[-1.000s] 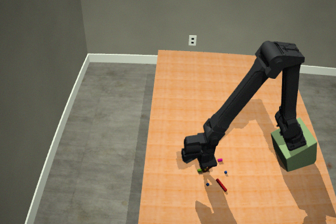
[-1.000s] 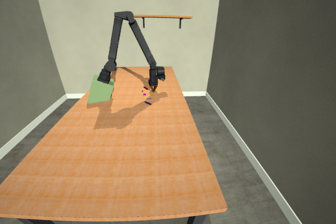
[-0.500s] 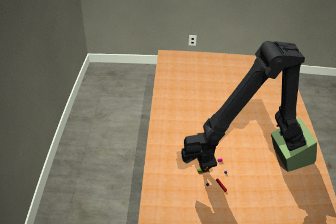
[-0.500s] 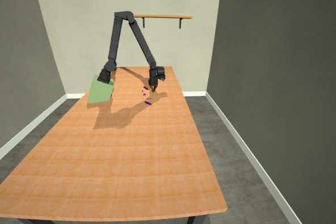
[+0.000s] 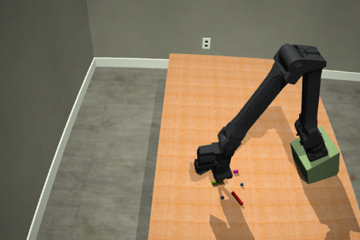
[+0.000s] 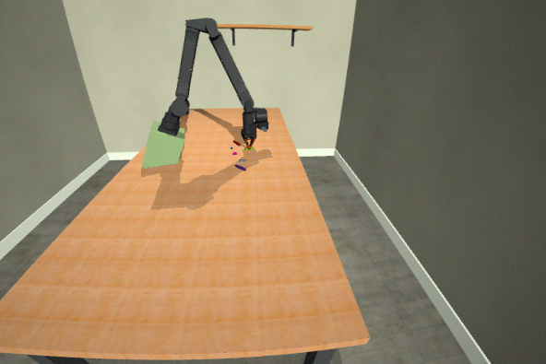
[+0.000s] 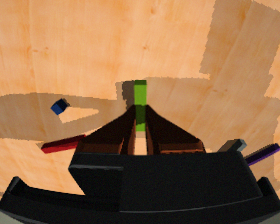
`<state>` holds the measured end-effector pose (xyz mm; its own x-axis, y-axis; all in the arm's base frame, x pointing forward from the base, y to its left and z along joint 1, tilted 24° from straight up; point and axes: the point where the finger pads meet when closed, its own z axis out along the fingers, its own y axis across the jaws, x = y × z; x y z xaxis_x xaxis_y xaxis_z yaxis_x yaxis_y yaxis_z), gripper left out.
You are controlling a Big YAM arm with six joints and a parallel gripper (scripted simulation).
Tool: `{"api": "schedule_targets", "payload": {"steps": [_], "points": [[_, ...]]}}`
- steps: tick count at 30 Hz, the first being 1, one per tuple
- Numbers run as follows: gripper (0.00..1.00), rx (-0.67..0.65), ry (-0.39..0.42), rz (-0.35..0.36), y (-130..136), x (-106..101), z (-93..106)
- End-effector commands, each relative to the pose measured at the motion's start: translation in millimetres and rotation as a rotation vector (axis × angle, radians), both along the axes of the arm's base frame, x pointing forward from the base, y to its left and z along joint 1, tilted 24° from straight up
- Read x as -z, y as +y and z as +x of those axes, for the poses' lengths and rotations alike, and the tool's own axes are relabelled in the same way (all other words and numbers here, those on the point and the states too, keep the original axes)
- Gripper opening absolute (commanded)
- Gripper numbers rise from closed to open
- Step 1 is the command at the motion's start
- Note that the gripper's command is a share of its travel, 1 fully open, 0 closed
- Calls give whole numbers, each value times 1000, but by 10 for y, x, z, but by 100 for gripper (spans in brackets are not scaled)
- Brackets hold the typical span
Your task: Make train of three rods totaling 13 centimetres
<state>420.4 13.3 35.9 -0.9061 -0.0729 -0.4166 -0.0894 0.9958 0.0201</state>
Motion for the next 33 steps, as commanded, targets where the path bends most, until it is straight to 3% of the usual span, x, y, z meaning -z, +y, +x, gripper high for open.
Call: {"api": "schedule_targets", "payload": {"steps": [1, 27, 30, 33], "points": [[4, -7, -14, 0, 59, -26, 113], [4, -8, 3, 0, 58, -22, 68], [4, -8, -7, 0, 57, -81, 70], [4, -8, -35, -1, 29, -292, 55]]}}
